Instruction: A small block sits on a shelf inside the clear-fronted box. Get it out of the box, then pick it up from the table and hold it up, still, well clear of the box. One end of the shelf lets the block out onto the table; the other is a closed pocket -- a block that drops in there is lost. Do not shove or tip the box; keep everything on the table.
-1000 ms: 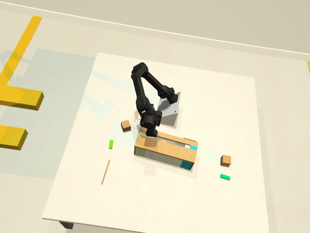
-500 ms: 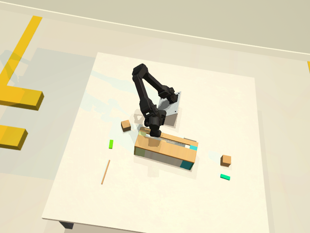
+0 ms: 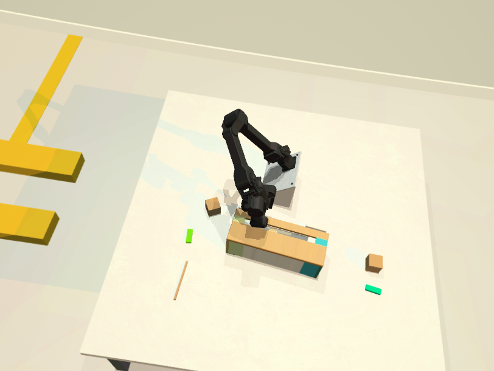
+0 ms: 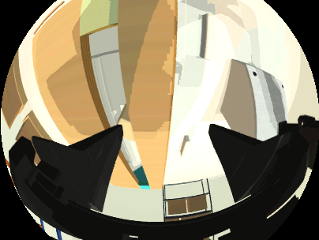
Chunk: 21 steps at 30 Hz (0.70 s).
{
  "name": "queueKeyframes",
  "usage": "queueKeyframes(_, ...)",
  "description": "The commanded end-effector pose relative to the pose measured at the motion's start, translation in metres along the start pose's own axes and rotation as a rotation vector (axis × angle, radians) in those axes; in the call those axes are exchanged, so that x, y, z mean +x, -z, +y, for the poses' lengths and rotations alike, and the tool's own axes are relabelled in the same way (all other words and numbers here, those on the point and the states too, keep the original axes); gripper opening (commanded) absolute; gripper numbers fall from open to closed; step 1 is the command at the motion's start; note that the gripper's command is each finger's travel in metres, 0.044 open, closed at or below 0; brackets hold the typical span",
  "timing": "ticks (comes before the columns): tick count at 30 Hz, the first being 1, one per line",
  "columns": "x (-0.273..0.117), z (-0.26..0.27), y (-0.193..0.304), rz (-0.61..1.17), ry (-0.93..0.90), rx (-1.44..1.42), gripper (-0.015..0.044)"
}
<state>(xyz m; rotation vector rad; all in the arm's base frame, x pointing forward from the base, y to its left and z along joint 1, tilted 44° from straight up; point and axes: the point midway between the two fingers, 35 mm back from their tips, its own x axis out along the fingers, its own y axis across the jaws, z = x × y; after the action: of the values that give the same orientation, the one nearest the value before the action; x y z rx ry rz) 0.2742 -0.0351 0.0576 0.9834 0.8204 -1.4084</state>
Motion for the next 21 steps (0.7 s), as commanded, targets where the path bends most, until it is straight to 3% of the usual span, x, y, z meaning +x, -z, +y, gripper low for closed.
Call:
queueKeyframes(1, 0.007, -0.001, -0.002, 0.001, 0.002, -0.006, 0.0400)
queueKeyframes(21, 0.036, -0.004, -0.017, -0.002, 0.001, -0.006, 0.0400)
